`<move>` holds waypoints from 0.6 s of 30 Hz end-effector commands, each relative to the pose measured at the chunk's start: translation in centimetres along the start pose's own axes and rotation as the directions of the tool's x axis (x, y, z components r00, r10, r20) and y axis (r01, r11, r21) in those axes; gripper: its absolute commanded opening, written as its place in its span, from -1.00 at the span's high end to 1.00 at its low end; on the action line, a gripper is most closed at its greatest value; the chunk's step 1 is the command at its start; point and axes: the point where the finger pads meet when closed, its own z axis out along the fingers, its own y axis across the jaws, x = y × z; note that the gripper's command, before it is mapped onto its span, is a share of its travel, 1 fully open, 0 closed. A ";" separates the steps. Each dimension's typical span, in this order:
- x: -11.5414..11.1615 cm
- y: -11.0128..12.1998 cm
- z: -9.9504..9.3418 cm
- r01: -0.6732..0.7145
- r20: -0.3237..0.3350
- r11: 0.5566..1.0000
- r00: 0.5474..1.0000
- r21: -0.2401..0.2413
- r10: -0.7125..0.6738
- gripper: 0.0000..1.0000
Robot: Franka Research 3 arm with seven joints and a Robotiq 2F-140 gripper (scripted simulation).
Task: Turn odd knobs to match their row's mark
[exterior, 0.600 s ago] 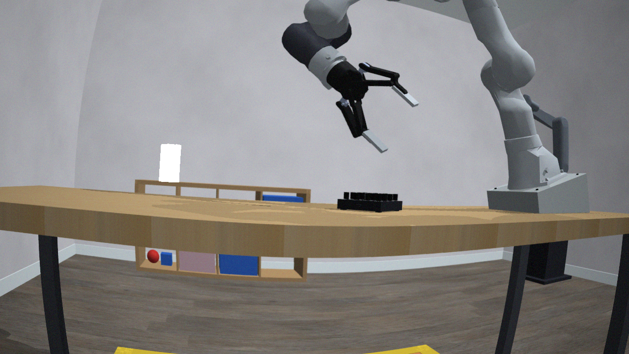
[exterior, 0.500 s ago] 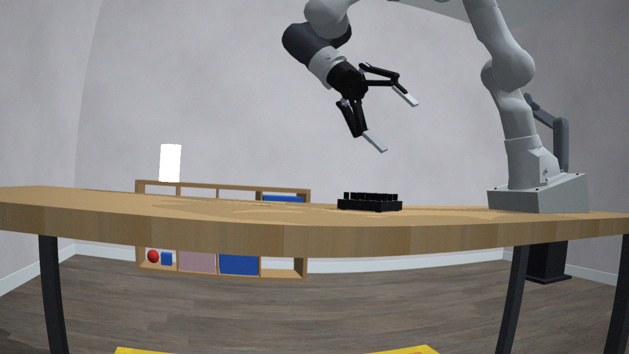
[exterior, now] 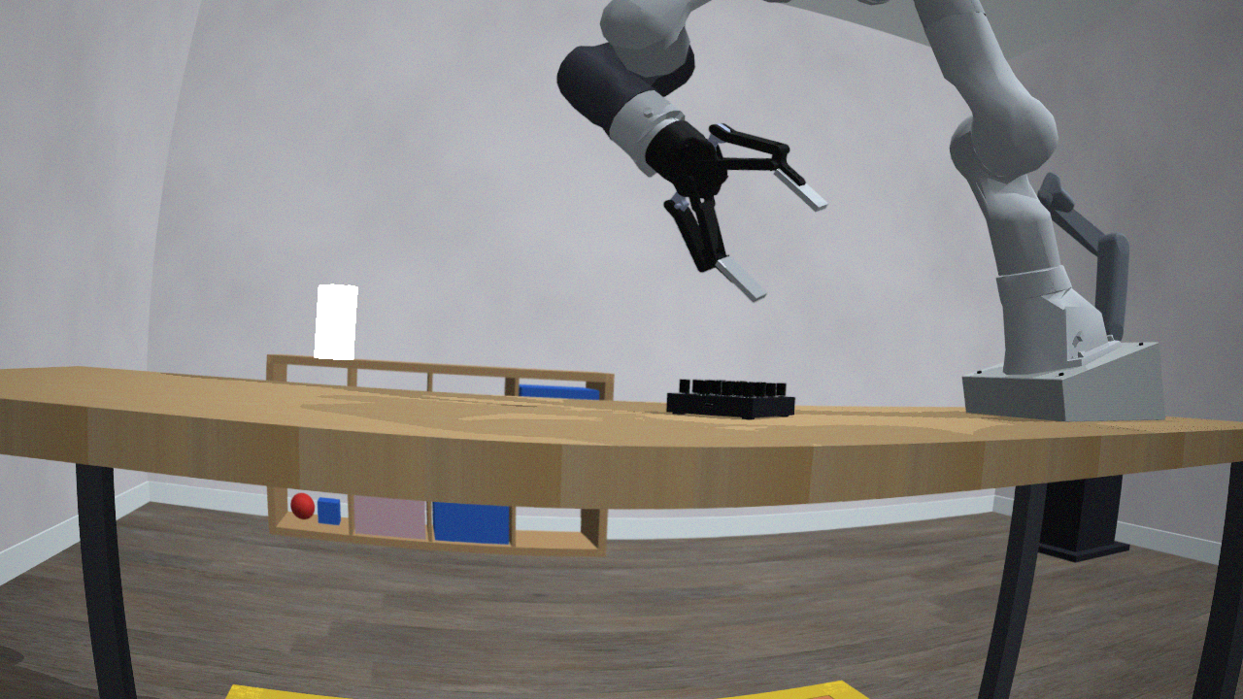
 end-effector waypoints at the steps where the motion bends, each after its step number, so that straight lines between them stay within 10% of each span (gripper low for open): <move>1: 0.0 0.0 0.0 0.003 0.000 1.000 1.000 0.001 -0.003 -1.00; 18: 0.0 -2.0 0.8 0.313 -0.010 0.945 0.950 0.092 -0.313 -1.00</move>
